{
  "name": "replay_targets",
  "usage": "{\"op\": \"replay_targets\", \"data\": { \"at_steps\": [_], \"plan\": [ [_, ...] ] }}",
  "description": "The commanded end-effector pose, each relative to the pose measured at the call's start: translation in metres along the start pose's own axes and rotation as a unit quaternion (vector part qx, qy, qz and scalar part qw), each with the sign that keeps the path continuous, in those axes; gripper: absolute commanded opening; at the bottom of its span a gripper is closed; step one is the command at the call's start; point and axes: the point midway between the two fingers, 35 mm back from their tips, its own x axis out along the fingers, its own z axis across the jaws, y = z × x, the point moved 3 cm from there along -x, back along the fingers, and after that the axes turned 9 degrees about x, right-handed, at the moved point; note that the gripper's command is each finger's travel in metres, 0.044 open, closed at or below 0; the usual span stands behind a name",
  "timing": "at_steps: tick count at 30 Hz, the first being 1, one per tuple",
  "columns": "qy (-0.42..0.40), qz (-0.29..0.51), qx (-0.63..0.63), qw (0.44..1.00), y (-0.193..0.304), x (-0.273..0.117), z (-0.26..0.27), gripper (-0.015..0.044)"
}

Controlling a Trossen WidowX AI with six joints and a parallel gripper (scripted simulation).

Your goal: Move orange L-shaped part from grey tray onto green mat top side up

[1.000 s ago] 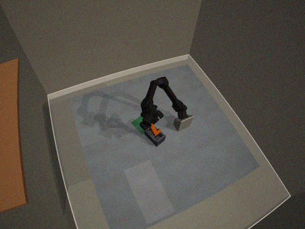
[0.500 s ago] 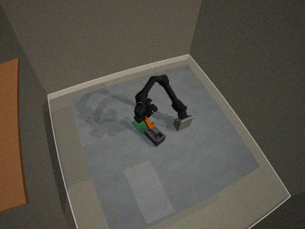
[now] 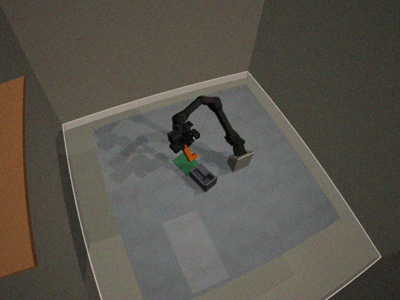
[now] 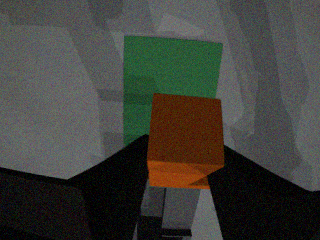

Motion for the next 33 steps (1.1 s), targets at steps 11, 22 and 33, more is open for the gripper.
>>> {"op": "replay_targets", "data": {
  "at_steps": [11,22,33],
  "plan": [
    [-0.002,-0.001,-0.004,1.000,-0.004,0.012,0.000,0.0000],
    [-0.003,-0.001,-0.003,1.000,-0.005,0.029,0.000,0.0000],
    [-0.003,-0.002,-0.003,1.000,-0.005,0.047,0.000,0.0000]
  ]
}}
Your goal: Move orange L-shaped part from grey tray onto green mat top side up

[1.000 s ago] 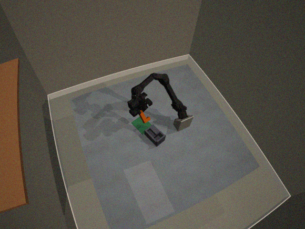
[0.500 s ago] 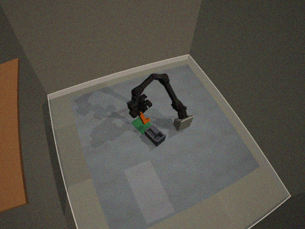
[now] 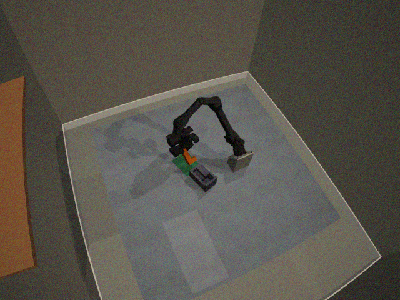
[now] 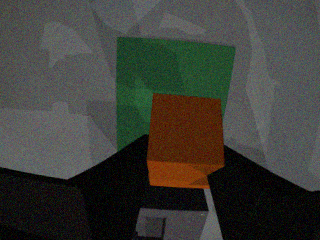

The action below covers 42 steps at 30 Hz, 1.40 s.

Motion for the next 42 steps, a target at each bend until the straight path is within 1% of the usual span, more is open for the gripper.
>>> {"op": "replay_targets", "data": {
  "at_steps": [1,21,30,39,42],
  "plan": [
    [-0.001,-0.002,-0.002,1.000,-0.001,0.006,0.000,0.0000],
    [-0.001,-0.003,-0.002,1.000,-0.001,0.037,-0.001,0.0000],
    [0.000,-0.001,0.000,1.000,-0.001,0.038,-0.001,0.0000],
    [0.000,-0.001,0.000,1.000,-0.001,0.038,-0.001,0.0236],
    [-0.001,0.000,0.000,1.000,0.000,0.025,0.001,0.0315]
  ]
}}
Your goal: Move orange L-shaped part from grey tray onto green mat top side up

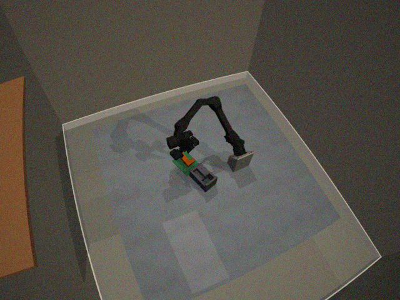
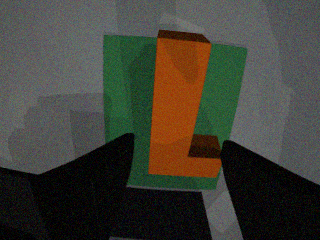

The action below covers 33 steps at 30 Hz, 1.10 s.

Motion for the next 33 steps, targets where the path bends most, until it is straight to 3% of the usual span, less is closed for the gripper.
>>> {"op": "replay_targets", "data": {
  "at_steps": [1,3,8,33],
  "plan": [
    [-0.004,0.002,0.002,1.000,0.001,-0.019,0.004,0.0341],
    [-0.004,0.003,0.001,1.000,0.001,-0.040,0.004,0.0394],
    [-0.003,0.000,0.000,1.000,0.001,-0.086,0.001,0.0400],
    [-0.009,0.000,-0.002,1.000,0.000,-0.080,0.002,0.0400]
  ]
}}
